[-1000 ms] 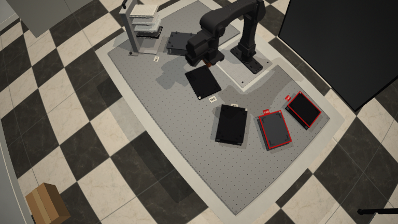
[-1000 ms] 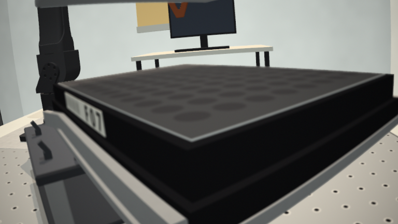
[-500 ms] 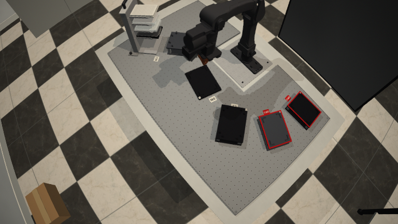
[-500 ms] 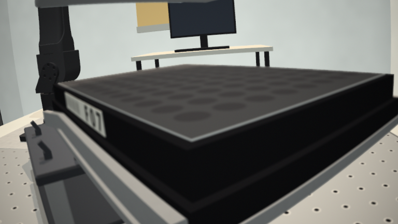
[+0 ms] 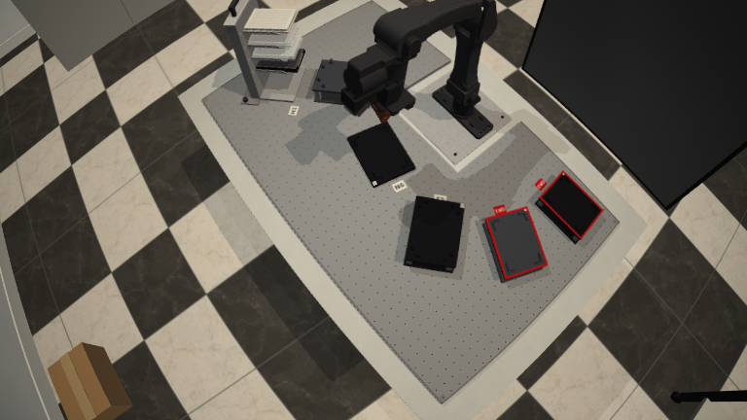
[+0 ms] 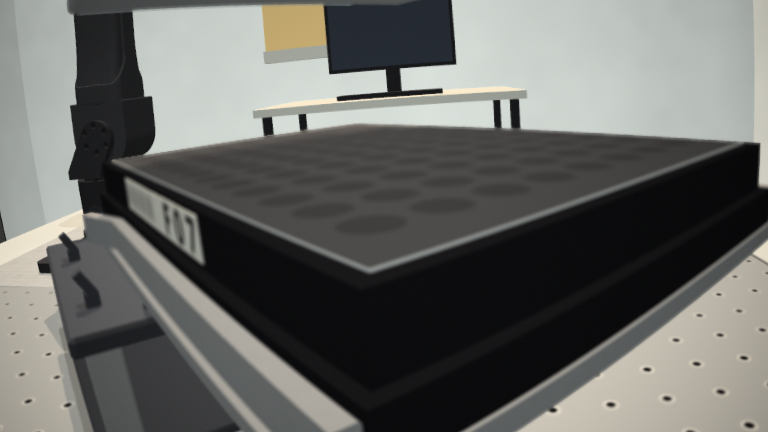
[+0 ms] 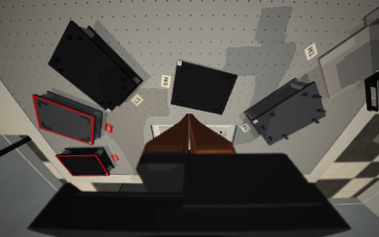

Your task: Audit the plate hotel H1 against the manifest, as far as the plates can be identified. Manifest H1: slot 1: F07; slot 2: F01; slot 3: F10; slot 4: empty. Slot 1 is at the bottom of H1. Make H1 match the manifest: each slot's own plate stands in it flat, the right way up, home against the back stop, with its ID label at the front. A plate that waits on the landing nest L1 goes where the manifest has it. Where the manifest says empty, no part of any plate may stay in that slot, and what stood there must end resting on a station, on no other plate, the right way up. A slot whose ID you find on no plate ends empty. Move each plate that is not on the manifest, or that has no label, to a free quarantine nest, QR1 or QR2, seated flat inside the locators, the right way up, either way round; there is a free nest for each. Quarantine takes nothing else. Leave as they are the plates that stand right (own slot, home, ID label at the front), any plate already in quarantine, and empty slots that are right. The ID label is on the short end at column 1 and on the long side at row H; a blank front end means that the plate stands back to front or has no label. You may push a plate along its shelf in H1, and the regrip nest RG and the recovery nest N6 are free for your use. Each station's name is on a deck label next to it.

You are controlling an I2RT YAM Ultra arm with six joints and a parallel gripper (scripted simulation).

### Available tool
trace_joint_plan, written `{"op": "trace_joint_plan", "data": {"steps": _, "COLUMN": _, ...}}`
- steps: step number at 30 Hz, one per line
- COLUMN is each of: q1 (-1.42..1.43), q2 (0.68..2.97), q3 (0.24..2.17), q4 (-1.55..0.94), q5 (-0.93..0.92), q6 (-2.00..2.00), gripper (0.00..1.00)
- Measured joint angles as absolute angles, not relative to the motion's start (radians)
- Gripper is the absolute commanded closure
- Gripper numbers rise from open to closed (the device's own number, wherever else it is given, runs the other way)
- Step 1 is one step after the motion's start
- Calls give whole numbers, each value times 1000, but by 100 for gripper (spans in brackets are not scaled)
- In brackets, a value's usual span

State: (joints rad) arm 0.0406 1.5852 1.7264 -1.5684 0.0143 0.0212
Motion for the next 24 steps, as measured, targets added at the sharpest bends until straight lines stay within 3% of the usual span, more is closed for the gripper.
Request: {"op": "trace_joint_plan", "data": {"steps": 24, "q1": 41, "q2": 1573, "q3": 1759, "q4": -1569, "q5": 14, "q6": 21, "gripper": 100}}
